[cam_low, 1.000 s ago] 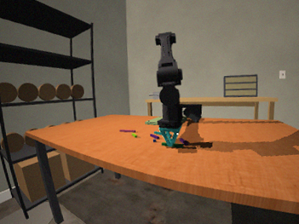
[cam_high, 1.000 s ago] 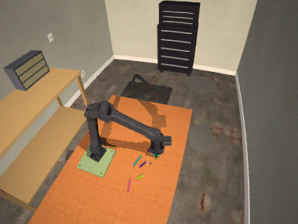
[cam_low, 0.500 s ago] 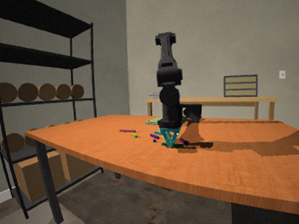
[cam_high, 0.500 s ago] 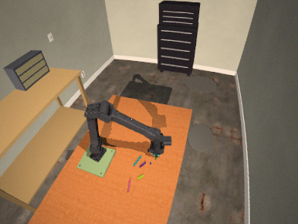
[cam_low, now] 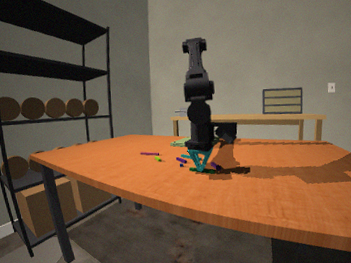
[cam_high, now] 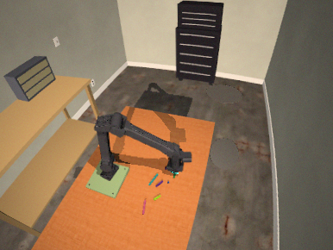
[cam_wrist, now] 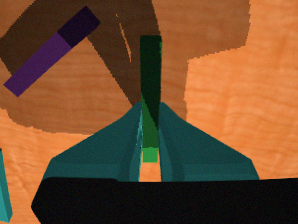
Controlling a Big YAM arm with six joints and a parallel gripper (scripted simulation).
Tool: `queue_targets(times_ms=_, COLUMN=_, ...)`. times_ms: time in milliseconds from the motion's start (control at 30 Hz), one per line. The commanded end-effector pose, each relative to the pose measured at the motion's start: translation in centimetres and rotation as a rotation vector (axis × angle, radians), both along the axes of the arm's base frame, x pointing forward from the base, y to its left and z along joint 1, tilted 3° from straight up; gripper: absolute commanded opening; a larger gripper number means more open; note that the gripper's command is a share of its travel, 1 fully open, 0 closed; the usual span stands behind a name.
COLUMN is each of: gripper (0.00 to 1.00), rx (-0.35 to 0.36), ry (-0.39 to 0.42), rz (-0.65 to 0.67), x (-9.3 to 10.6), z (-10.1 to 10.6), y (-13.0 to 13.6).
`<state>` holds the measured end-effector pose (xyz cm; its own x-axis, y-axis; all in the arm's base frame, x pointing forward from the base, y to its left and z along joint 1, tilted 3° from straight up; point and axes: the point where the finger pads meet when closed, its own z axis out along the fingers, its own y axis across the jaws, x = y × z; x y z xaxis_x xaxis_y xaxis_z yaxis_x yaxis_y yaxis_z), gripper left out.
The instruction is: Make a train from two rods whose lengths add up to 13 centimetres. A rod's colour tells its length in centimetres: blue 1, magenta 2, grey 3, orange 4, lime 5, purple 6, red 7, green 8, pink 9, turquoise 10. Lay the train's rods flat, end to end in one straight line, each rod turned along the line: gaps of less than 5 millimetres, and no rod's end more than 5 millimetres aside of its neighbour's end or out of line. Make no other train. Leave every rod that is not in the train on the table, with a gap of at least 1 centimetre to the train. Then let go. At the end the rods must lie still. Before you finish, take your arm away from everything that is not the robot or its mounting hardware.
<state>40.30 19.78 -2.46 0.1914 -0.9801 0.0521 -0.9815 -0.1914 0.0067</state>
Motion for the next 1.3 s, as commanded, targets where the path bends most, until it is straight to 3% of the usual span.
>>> queue_targets(times_ms=0, gripper=0.04, rx=0.005, ry=-0.008, rz=-0.001, x=0.7, z=-0.2, y=-0.1)
queue_targets(times_ms=667, gripper=0.04, rx=0.005, ry=-0.008, rz=-0.001, x=0.7, z=0.0, y=0.0)
queue_targets(times_ms=767, gripper=0.04, rx=0.031, ry=-0.059, rz=-0.001, x=2.3, z=3.3, y=0.9)
queue_targets(times_ms=1067, gripper=0.04, rx=0.037, ry=-0.066, rz=0.002, x=1.9, z=9.6, y=1.9)
queue_targets(times_ms=1133, gripper=0.04, rx=0.037, ry=-0.066, rz=0.002, x=1.9, z=9.6, y=1.9)
queue_targets(times_ms=1167, gripper=0.04, rx=0.018, ry=-0.033, rz=-0.008, x=2.0, z=8.6, y=1.3)
queue_targets(times_ms=1200, gripper=0.04, rx=0.019, ry=-0.033, rz=-0.01, x=2.0, z=9.3, y=1.3)
queue_targets(times_ms=1267, gripper=0.04, rx=0.012, ry=-0.02, rz=-0.006, x=0.0, z=10.3, y=0.6)
